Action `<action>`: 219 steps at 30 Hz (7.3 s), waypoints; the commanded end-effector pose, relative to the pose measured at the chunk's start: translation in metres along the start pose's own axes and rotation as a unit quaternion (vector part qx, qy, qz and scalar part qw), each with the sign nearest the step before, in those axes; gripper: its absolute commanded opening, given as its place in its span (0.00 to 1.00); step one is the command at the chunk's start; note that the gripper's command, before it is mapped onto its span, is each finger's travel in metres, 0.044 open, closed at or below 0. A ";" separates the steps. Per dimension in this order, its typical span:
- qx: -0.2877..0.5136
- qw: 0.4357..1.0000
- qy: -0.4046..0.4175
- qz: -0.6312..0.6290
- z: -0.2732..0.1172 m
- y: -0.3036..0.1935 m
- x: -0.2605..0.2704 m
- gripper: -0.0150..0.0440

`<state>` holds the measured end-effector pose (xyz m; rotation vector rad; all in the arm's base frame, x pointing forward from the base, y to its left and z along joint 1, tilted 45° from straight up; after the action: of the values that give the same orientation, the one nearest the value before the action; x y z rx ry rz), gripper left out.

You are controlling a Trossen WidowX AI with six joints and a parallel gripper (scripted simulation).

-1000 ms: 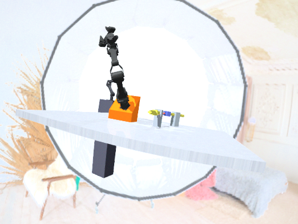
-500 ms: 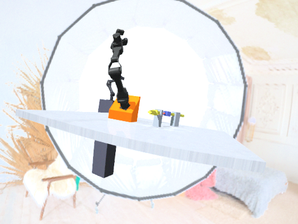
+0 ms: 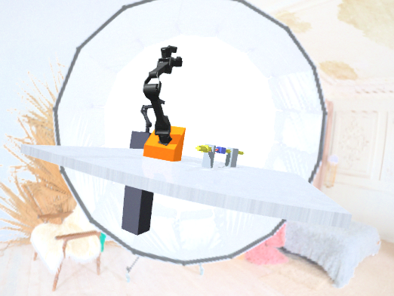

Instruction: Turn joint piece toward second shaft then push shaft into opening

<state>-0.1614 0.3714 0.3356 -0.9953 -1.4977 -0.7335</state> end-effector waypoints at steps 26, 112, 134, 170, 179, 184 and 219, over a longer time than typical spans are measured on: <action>-0.214 0.885 -0.410 -0.060 0.001 0.185 -0.174 1.00; 0.089 0.466 -0.870 -0.136 -0.244 0.267 -0.412 1.00; 0.089 0.464 -0.871 -0.136 -0.274 0.263 -0.456 1.00; 0.089 0.464 -0.871 -0.135 -0.283 0.265 -0.468 0.56; 0.089 0.464 -0.871 -0.135 -0.283 0.265 -0.468 0.56; 0.089 0.464 -0.871 -0.135 -0.283 0.265 -0.468 0.56; 0.089 0.464 -0.871 -0.135 -0.283 0.265 -0.468 0.56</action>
<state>0.2053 0.1555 -0.0980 -1.3093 -3.4184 0.7989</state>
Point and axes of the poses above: the point midway between the two fingers, 35 mm back from their tips, its own z axis out along the fingers, its own x axis across the jaws, y = z × x, the point moved 4 cm from there along -z, back along the fingers, and after that the axes turned 14 degrees about -z, right-handed, at the moved point
